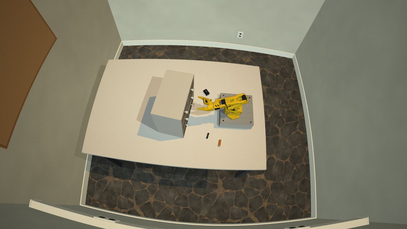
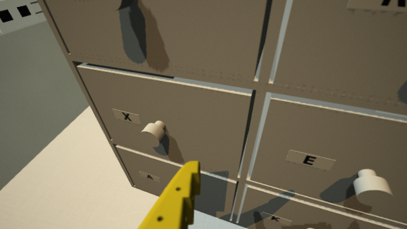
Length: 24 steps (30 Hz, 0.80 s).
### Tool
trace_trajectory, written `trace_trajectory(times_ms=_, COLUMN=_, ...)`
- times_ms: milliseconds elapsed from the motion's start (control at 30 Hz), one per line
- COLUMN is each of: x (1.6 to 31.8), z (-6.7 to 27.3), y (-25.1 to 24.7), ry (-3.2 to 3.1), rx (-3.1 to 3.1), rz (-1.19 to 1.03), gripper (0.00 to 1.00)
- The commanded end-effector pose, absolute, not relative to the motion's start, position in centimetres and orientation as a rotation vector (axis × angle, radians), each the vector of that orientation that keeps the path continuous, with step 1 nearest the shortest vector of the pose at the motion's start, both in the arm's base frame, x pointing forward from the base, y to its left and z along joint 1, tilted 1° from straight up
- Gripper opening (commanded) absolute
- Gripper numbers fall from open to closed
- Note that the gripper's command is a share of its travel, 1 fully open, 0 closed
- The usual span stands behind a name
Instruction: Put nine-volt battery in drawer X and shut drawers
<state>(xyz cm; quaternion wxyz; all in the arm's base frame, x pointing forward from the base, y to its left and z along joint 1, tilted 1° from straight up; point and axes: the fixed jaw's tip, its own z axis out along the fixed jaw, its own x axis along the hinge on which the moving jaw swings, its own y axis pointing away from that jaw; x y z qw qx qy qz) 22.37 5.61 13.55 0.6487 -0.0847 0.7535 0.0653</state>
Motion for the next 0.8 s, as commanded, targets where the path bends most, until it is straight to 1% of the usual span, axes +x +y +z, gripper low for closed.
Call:
trace_trajectory(times_ms=0, x=22.6, z=13.9, y=6.1, ry=1.693, rx=-0.199, rz=0.171, gripper=0.5)
trace_trajectory(times_ms=367, x=23.0, z=13.6, y=8.9, ry=1.627, rx=-0.279, rz=0.258, gripper=0.5)
trace_trajectory(times_ms=767, x=22.7, z=13.0, y=11.4, ry=1.568, rx=-0.347, rz=0.339, gripper=0.5)
